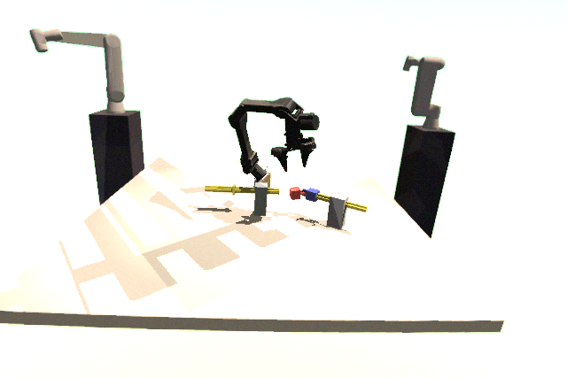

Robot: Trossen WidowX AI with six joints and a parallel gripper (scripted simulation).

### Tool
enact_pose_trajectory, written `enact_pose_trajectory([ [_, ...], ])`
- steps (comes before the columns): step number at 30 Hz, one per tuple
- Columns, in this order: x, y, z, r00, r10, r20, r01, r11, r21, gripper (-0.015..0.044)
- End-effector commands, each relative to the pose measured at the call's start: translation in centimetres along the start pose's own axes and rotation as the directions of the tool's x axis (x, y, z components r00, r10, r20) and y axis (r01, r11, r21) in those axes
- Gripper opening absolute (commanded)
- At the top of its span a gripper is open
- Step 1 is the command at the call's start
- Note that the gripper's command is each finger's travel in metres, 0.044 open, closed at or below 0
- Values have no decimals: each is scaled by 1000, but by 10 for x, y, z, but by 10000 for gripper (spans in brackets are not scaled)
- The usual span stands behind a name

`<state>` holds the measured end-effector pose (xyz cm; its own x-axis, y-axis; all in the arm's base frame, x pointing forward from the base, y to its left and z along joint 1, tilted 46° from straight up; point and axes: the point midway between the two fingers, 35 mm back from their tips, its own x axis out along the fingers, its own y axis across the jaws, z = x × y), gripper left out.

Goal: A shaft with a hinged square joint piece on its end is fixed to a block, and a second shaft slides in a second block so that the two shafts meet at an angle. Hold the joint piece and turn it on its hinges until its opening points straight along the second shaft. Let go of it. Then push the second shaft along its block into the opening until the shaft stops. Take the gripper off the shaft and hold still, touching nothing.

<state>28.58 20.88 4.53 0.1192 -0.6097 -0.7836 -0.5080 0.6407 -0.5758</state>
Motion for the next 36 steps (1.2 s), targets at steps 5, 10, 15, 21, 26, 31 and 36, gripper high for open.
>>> enact_pose_trajectory([
  [5, -21, 4, -1, 999, -43, -4, 43, 975, 216, 440],
  [10, -20, 2, -2, 999, -43, -7, 44, 976, 215, 440],
  [15, -2, -54, -31, 996, -55, -72, 68, 979, 194, 440],
  [21, 0, -62, -36, 995, -56, -82, 71, 979, 190, 440],
  [26, 2, -62, -36, 995, -52, -82, 74, 953, 295, 440],
  [31, 4, -62, -37, 995, -46, -83, 78, 896, 438, 440],
  [36, 6, -63, -37, 996, -40, -83, 81, 817, 571, 440],
])
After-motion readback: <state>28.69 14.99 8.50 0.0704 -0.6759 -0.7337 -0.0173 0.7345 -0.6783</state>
